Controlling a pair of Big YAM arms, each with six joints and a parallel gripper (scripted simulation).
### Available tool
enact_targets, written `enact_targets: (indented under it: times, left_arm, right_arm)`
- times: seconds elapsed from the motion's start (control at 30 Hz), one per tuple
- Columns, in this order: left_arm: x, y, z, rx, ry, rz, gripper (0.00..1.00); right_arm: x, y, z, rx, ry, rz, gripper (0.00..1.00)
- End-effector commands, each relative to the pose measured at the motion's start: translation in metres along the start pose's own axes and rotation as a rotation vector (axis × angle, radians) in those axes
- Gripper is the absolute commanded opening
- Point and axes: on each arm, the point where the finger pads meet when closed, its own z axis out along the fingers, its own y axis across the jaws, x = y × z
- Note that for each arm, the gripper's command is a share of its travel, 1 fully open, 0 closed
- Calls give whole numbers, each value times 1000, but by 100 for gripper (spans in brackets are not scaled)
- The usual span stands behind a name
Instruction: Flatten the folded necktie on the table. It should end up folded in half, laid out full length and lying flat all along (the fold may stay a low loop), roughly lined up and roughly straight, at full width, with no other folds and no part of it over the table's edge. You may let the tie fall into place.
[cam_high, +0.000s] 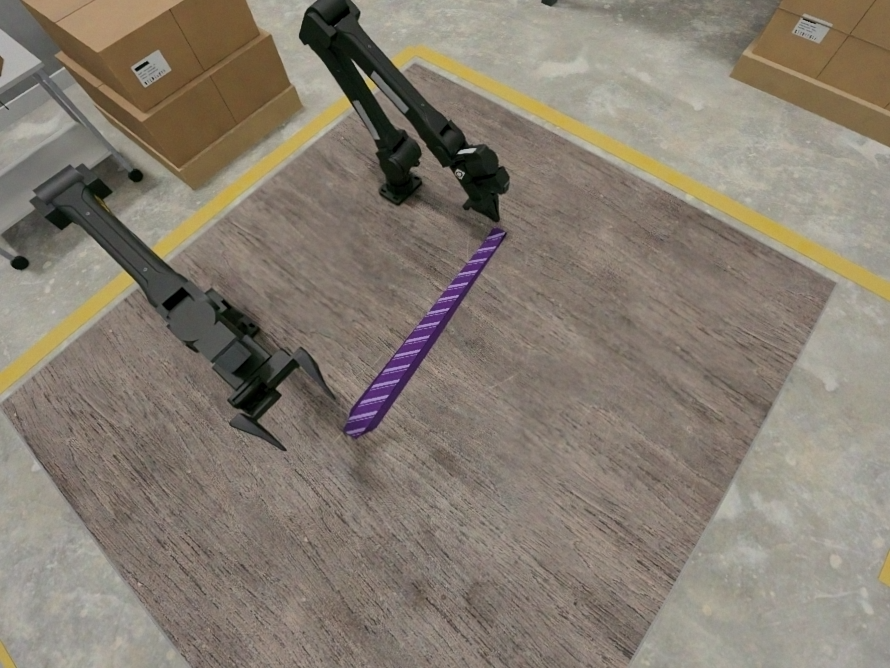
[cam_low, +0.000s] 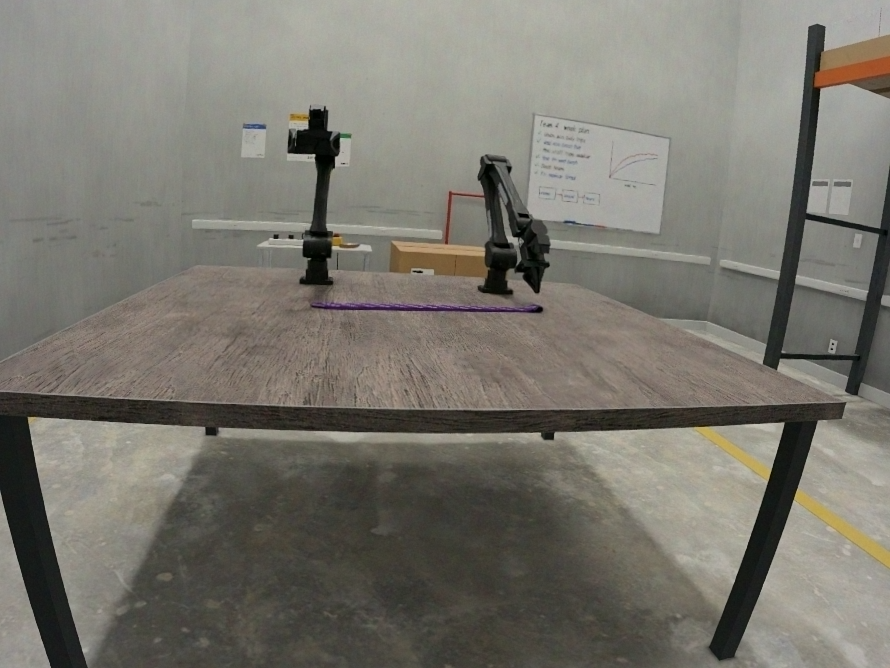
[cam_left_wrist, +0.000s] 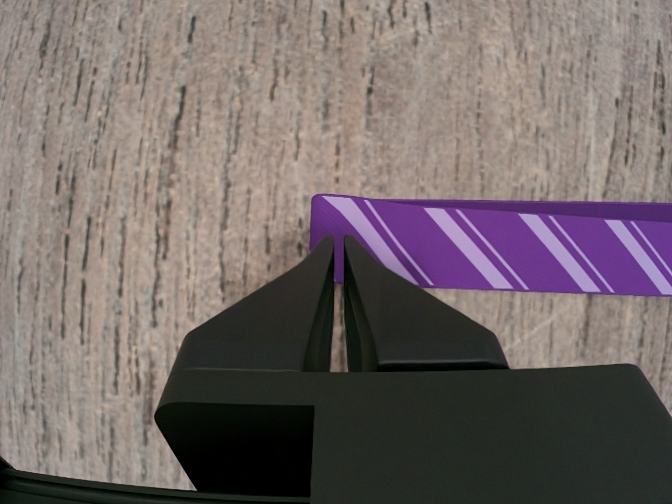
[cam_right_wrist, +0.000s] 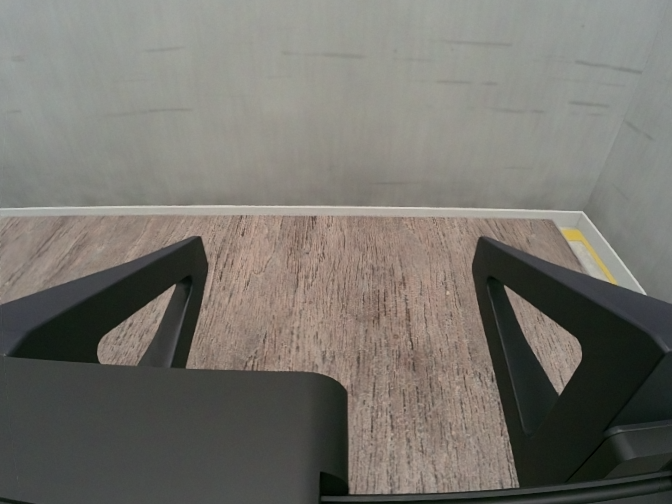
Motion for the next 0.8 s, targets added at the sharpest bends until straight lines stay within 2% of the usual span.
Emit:
enact_targets:
  times: [0.0, 0.77]
  left_arm:
    - [-11, 0, -6, 0, -34, 6, 4]
    - [-7, 0, -8, 0, -34, 6, 4]
  right_arm:
    - [-32, 7, -1, -11, -63, 11, 100]
    - [-32, 7, -1, -11, -63, 11, 100]
